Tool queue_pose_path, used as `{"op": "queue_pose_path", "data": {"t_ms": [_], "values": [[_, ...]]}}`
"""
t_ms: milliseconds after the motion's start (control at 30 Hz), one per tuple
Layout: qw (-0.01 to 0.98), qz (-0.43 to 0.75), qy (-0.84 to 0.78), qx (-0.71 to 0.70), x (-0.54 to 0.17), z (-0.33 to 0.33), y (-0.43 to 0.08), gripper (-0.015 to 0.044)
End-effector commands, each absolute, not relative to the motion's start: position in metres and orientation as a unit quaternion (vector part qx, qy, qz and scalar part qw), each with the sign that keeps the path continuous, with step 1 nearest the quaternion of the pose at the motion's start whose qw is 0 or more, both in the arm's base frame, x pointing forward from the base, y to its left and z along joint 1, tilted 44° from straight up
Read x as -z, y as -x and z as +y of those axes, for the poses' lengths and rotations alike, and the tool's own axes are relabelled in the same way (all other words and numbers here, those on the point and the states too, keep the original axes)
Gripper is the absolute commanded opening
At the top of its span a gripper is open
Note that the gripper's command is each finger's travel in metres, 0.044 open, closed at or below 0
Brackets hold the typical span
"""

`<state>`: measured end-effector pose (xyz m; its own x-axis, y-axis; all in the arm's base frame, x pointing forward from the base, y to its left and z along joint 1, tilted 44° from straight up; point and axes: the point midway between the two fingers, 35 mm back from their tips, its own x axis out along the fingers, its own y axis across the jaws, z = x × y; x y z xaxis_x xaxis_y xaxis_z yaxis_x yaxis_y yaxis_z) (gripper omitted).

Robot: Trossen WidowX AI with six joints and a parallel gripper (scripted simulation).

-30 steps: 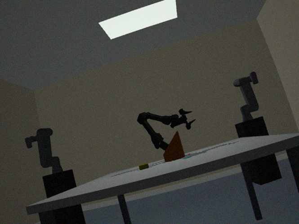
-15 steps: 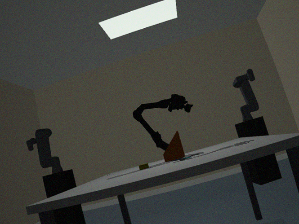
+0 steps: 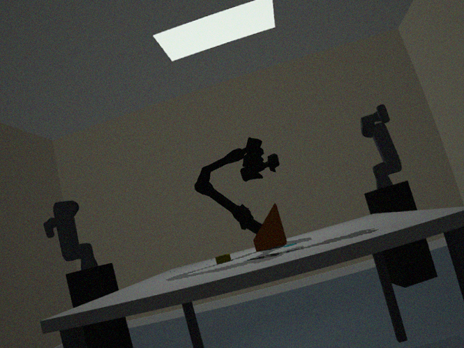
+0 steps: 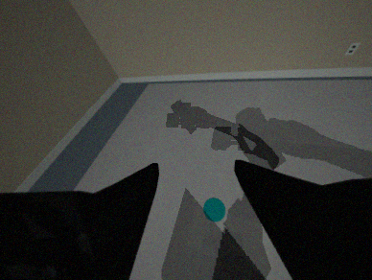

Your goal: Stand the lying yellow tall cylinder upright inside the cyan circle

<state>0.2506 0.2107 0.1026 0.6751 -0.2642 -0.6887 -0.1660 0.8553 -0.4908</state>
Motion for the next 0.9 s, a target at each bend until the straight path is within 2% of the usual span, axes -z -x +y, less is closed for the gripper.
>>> {"op": "queue_pose_path", "data": {"t_ms": [0, 167, 367, 700, 867], "values": [[0.877, 0.422, 0.204, 0.108, -0.113, 0.167, -0.268, 0.0309], [0.862, 0.435, 0.098, 0.242, -0.130, 0.091, -0.283, 0.0309], [0.813, 0.422, -0.028, 0.400, -0.150, 0.003, -0.274, 0.0309], [0.664, 0.334, -0.214, 0.634, -0.181, -0.112, -0.202, 0.0309], [0.615, 0.301, -0.253, 0.684, -0.188, -0.132, -0.176, 0.0309]]}}
